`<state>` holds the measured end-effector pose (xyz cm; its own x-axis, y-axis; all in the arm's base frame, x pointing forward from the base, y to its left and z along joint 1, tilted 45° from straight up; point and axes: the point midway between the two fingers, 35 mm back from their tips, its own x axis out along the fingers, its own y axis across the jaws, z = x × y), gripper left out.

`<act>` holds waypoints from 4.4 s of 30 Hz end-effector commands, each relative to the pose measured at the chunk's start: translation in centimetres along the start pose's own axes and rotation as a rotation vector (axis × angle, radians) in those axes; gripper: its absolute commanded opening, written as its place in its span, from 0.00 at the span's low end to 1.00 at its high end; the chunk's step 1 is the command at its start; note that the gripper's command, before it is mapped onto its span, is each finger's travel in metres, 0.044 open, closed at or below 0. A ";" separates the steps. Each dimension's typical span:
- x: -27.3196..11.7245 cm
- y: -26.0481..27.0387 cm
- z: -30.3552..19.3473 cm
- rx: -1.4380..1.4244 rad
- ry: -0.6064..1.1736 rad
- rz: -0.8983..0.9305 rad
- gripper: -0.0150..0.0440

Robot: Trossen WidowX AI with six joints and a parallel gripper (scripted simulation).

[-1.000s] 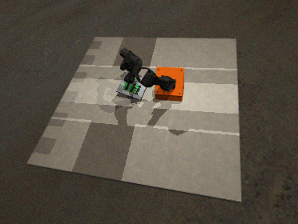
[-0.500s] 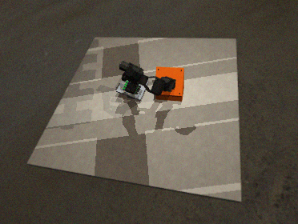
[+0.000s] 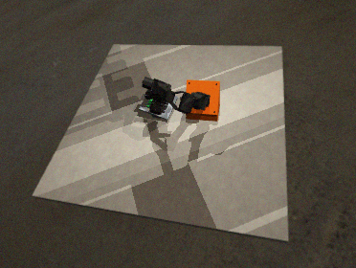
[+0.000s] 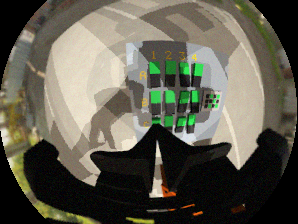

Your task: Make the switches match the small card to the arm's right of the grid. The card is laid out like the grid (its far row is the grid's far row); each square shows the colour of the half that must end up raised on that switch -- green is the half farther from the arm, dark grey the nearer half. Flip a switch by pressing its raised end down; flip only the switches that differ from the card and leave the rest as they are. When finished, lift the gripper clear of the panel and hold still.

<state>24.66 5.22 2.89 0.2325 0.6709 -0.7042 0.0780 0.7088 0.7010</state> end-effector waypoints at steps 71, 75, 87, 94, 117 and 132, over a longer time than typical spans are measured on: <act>-4.7 -0.2 -0.4 0.007 -0.017 -0.005 0.25; -4.9 -0.3 -0.5 0.008 -0.017 -0.005 0.25; -1.3 -2.2 -2.3 0.008 -0.044 -0.004 0.25; -0.4 -2.2 -2.3 0.008 -0.044 -0.003 0.25; 1.1 -2.2 -2.3 0.008 -0.044 -0.003 0.25; 1.2 -2.2 -2.3 0.008 -0.044 -0.003 0.25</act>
<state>22.57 4.94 0.32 0.2756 0.6594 -0.6995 0.0823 0.7088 0.7006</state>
